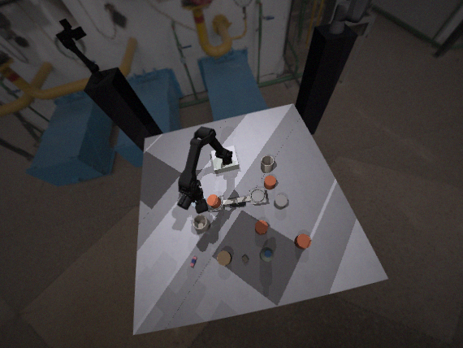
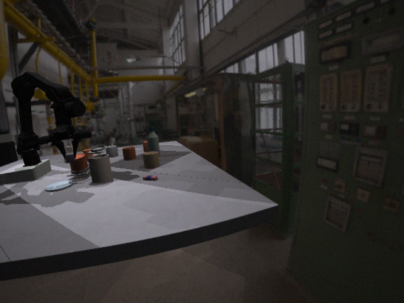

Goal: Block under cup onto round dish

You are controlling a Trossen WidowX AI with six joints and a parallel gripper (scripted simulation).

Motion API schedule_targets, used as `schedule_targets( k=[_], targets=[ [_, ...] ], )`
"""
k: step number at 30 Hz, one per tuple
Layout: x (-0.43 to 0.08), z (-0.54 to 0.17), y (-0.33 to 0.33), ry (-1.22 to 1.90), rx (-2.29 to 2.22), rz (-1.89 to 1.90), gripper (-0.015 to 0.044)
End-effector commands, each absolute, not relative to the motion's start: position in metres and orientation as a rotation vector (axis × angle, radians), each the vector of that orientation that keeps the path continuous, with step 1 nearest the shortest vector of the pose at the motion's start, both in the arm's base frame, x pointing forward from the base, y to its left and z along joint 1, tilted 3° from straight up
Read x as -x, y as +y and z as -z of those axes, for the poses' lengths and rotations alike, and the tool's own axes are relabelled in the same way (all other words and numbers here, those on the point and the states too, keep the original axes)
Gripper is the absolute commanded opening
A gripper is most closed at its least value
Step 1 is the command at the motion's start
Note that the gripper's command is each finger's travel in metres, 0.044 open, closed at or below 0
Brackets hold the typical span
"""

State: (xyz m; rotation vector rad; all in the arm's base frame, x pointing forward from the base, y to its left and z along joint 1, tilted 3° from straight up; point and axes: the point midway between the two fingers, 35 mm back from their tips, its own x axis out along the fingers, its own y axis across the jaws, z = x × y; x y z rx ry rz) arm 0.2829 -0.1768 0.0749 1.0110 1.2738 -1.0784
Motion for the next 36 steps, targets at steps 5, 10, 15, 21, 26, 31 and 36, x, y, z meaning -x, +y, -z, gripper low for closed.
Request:
schedule_targets(
  k=[5,10,15,21,26,31,36],
  targets=[
    [-0.243,-0.06,-0.224,1.283,-0.999,1.091,0.0],
    [-0.239,-0.059,-0.227,1.283,-0.998,1.092,0.0],
    [-0.239,-0.044,-0.228,1.283,-0.998,1.092,0.0],
    [-0.238,-0.017,-0.229,1.284,-0.998,1.092,0.0],
    [-0.238,-0.017,-0.229,1.284,-0.998,1.092,0.0],
    [-0.238,-0.012,-0.23,1.284,-0.998,1.092,0.0],
    [-0.238,-0.004,-0.23,1.284,-0.998,1.092,0.0]
  ],
)
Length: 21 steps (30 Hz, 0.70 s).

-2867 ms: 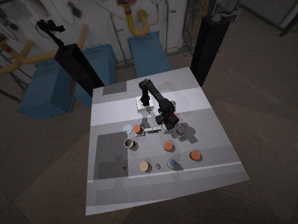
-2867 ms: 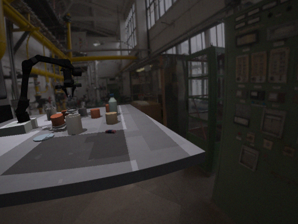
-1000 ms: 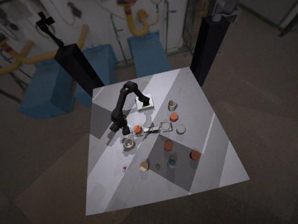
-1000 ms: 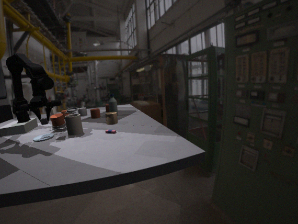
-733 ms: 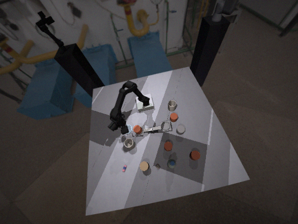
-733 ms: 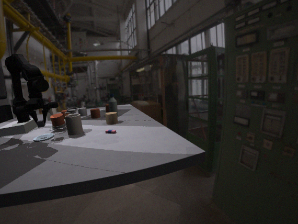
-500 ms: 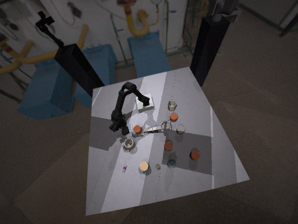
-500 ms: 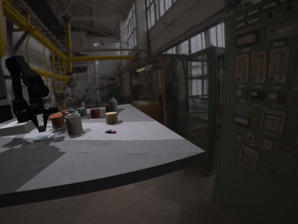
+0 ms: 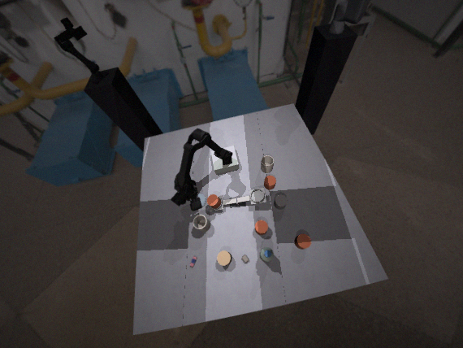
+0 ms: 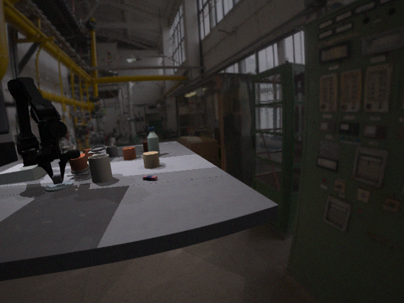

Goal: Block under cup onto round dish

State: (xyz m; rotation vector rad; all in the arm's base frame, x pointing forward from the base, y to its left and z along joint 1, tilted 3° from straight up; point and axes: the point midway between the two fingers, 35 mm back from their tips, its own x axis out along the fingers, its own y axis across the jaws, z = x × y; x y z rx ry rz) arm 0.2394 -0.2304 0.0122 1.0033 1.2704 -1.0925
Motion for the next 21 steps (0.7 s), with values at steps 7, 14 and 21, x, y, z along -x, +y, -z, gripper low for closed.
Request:
schedule_targets(
  k=[7,14,21],
  targets=[
    [-0.2389,-0.003,-0.2306,1.273,-1.004,1.093,0.0026],
    [-0.2389,-0.003,-0.2306,1.273,-1.004,1.093,0.021],
    [-0.2389,-0.003,-0.2306,1.273,-1.004,1.093,0.0394]
  ],
)
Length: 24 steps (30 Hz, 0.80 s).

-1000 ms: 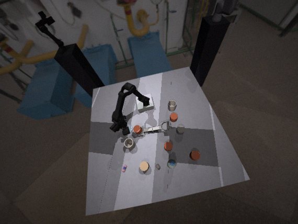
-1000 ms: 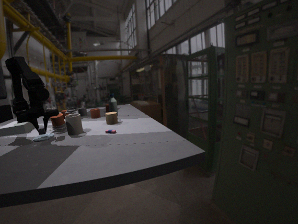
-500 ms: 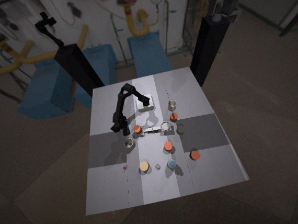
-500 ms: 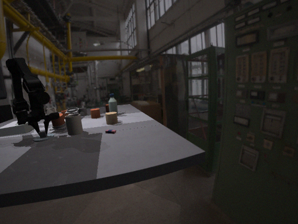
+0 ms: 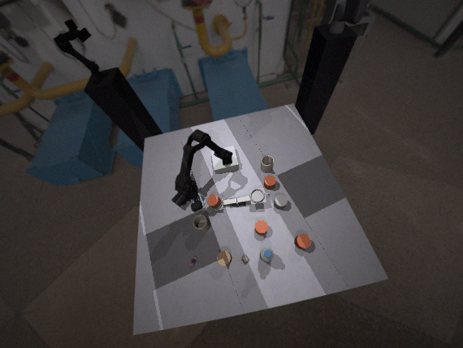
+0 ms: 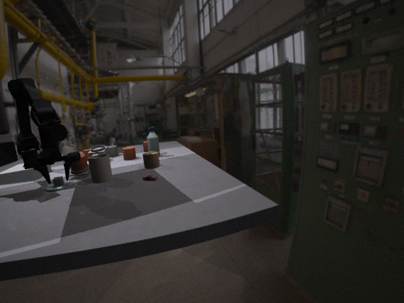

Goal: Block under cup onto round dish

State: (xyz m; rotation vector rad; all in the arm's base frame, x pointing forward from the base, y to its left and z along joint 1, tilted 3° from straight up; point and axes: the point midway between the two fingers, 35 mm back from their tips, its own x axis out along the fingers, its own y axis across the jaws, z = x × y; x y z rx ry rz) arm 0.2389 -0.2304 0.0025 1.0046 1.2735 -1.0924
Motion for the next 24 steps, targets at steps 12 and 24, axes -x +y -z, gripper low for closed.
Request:
schedule_targets(
  k=[12,24],
  targets=[
    [-0.24,-0.068,-0.227,1.281,-0.998,1.091,0.044],
    [-0.24,-0.102,-0.224,1.273,-0.998,1.086,0.044]
  ],
)
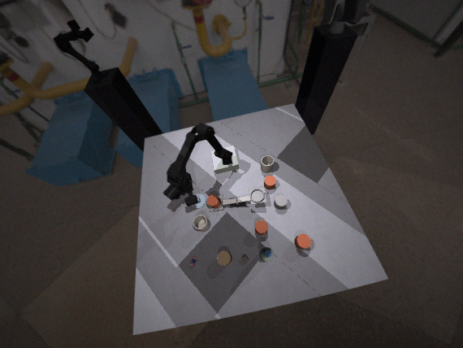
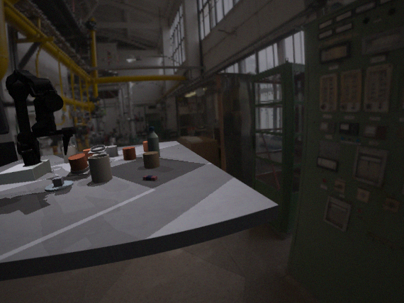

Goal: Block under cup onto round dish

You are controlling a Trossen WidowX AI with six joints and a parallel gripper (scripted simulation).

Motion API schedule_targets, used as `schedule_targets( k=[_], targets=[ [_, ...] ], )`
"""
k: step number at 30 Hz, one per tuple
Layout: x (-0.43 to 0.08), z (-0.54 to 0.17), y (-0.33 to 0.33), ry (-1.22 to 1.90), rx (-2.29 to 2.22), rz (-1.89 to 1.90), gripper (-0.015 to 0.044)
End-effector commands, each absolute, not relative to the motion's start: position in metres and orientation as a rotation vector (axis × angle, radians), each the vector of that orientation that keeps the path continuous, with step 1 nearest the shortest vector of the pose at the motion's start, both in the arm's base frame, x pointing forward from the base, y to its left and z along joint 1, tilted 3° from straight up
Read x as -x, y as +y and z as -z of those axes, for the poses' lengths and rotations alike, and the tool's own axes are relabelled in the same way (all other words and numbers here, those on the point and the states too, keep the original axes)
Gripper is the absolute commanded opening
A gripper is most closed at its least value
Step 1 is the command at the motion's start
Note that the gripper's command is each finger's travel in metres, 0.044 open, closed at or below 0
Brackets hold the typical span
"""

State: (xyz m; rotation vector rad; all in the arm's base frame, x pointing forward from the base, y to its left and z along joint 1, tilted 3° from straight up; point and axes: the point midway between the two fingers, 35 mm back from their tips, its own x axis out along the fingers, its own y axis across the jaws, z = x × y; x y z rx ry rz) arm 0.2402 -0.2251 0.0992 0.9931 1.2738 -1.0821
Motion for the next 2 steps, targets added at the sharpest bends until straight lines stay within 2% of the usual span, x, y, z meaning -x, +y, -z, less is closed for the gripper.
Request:
schedule_targets(
  k=[1,2],
  targets=[
    [-0.2396,-0.102,-0.2242,1.273,-0.998,1.086,0.044],
    [-0.2396,-0.102,-0.2242,1.273,-0.998,1.086,0.044]
  ],
)
